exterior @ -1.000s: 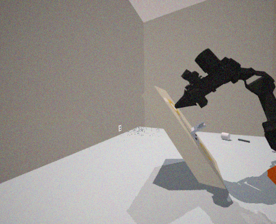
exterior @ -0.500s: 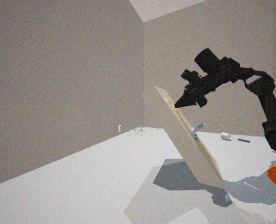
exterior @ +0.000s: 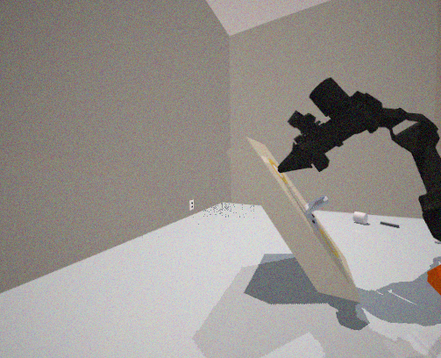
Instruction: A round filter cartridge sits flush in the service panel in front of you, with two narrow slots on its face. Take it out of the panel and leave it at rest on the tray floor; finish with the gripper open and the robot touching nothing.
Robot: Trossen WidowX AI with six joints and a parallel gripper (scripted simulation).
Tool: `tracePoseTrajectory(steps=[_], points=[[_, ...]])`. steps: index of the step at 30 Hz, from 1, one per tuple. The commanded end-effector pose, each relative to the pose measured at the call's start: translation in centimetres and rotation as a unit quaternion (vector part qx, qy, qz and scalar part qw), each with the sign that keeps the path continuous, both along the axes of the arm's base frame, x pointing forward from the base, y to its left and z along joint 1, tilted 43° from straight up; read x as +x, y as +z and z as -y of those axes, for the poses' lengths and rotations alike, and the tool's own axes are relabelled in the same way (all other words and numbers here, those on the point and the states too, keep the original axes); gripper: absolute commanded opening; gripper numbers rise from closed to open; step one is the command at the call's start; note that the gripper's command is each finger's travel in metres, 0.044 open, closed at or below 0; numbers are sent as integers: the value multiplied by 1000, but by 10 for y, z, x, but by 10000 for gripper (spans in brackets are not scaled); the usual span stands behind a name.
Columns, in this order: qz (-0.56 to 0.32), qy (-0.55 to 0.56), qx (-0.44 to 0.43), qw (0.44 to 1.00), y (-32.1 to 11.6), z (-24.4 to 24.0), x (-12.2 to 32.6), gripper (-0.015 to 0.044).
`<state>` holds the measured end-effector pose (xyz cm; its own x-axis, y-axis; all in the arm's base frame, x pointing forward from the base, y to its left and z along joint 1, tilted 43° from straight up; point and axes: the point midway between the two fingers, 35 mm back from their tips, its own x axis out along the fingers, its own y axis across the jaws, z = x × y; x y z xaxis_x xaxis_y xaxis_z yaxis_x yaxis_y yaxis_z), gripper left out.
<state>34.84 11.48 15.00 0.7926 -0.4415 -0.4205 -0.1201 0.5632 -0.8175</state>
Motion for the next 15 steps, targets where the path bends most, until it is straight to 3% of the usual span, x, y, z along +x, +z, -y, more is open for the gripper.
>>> tracePoseTrajectory(steps=[1, 15], points=[[-3, 3, -1, 1000, -2, 0, 0, 112], [-3, 3, -1, 1000, -4, 1, -2, 112]])
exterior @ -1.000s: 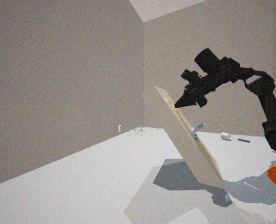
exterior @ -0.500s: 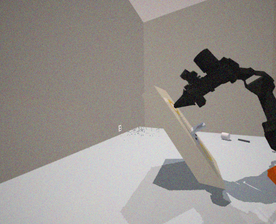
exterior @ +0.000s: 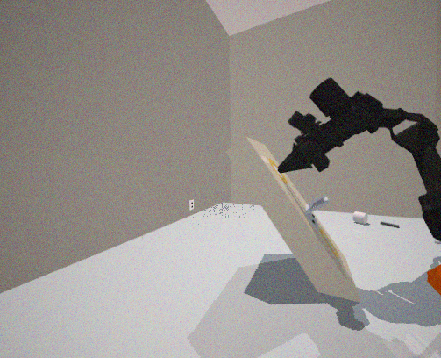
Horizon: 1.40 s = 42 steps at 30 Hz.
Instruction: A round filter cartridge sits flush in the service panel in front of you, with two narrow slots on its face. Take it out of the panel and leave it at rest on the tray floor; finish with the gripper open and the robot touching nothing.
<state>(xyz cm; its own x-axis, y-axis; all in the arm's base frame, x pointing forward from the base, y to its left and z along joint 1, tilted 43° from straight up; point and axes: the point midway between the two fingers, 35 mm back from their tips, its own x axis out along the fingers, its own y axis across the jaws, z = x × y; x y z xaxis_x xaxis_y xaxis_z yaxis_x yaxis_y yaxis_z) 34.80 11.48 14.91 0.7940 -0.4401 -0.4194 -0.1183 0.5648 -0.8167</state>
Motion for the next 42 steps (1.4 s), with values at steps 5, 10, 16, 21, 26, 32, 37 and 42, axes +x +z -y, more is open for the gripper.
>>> tracePoseTrajectory(steps=[5, 10, 16, 21, 26, 32, 37, 42], points=[[-4, 2, -2, 1000, -3, 1, -2, 112], [-4, 2, -2, 1000, -3, 1, -2, 112], [-4, 2, -2, 1000, -3, 1, -1, 112], [-4, 2, -2, 1000, -2, 0, -1, 112], [-4, 2, -2, 1000, -3, 2, 1, 112], [-4, 2, -2, 1000, -4, 2, 2, 112], [-4, 2, -2, 1000, -4, 2, 2, 112], [-4, 2, -2, 1000, -4, 2, 2, 112]])
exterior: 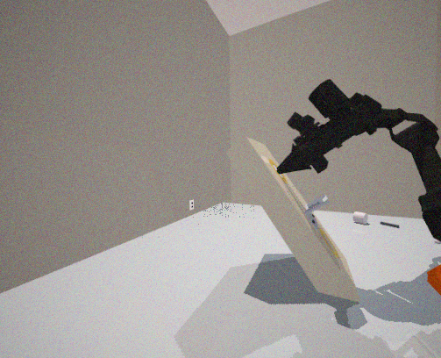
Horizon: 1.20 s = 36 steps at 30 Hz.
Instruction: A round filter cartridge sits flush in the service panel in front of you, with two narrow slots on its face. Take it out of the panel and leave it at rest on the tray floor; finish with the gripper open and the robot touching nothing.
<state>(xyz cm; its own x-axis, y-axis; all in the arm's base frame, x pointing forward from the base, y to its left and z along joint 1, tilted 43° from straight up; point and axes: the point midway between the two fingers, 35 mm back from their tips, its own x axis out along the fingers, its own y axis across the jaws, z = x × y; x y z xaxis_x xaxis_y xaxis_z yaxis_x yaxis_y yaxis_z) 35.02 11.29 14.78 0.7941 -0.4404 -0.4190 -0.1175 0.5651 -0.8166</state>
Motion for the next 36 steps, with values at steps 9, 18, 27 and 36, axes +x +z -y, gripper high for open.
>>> tracePoseTrajectory(steps=[9, 18, 27, 36], points=[[-4, 3, -2, 1000, -2, 0, -1, 112], [-4, 3, -2, 1000, -2, 0, -1, 112], [-4, 3, -2, 1000, -2, 0, -1, 112], [-4, 3, -2, 1000, -5, 3, 4, 112]])
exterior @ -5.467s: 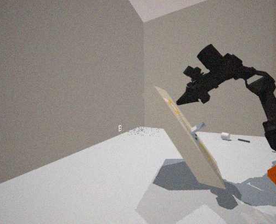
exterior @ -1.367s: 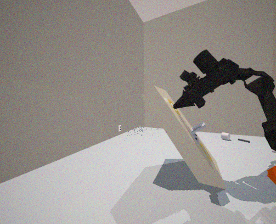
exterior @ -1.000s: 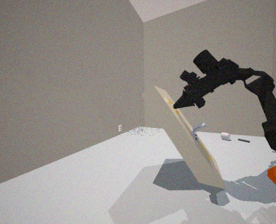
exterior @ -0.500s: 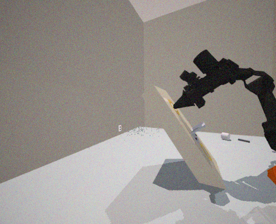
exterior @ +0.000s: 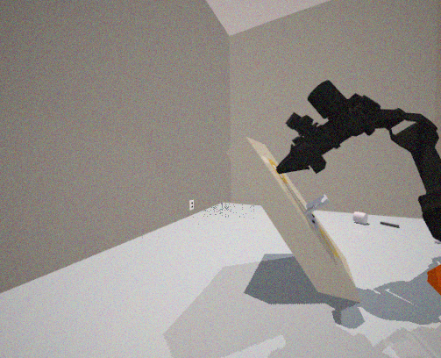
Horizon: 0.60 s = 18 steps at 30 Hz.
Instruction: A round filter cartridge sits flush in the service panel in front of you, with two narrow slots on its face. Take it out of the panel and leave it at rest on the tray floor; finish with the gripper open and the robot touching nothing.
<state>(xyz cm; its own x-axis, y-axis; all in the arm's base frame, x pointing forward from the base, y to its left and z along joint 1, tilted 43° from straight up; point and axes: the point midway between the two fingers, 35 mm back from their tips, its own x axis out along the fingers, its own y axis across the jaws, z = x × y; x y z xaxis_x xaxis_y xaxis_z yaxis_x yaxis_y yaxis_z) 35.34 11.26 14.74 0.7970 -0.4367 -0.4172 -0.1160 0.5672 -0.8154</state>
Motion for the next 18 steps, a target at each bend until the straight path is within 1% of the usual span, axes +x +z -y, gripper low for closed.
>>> tracePoseTrajectory(steps=[1, 18], points=[[-6, 1, -4, 1000, -5, 3, 1, 112], [-6, 1, -4, 1000, -7, 5, 6, 112]])
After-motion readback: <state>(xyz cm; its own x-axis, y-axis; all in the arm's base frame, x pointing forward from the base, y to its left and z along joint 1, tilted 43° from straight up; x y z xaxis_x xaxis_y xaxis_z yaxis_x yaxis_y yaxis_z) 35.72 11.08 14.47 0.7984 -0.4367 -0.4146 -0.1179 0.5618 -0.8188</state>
